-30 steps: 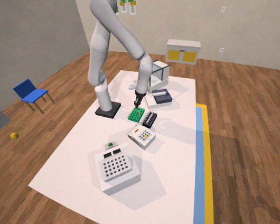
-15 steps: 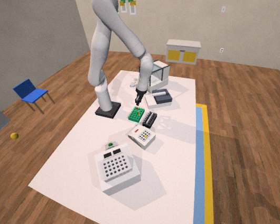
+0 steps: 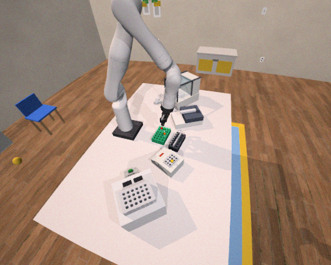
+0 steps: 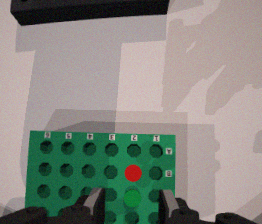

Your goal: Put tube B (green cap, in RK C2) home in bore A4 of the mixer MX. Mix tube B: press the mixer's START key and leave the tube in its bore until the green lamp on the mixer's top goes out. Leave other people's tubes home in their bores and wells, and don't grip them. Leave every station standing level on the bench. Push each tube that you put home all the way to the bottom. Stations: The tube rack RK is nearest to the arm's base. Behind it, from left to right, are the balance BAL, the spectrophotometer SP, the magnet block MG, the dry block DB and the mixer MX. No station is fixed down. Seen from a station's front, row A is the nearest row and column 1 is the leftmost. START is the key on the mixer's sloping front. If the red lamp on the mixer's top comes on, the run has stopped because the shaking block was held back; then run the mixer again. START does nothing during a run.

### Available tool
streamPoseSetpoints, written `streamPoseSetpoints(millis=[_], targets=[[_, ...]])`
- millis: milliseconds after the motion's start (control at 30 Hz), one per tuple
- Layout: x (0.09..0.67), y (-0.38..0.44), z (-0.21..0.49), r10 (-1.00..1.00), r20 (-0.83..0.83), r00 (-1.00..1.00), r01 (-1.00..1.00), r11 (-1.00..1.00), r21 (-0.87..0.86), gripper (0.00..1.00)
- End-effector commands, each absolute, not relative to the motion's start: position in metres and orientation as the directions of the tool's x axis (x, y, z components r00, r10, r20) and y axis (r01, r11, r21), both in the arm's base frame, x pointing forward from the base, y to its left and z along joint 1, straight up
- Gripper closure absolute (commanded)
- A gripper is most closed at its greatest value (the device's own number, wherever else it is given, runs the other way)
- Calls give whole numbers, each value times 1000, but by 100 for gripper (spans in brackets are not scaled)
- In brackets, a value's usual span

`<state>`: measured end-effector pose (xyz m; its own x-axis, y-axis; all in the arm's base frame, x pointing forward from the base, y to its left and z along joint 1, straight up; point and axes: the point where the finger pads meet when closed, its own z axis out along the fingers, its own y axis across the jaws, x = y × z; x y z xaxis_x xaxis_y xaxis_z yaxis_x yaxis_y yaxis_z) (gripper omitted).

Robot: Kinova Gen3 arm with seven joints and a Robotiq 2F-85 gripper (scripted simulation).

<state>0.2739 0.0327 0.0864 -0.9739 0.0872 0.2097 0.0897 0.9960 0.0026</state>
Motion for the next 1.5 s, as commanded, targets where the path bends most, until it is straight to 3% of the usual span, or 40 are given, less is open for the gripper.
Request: streamPoseSetpoints(millis=[0,1467], targets=[[274,33,86,87,208,-974,90,996,3,58],[274,33,57,87,208,-974,90,996,3,58]])
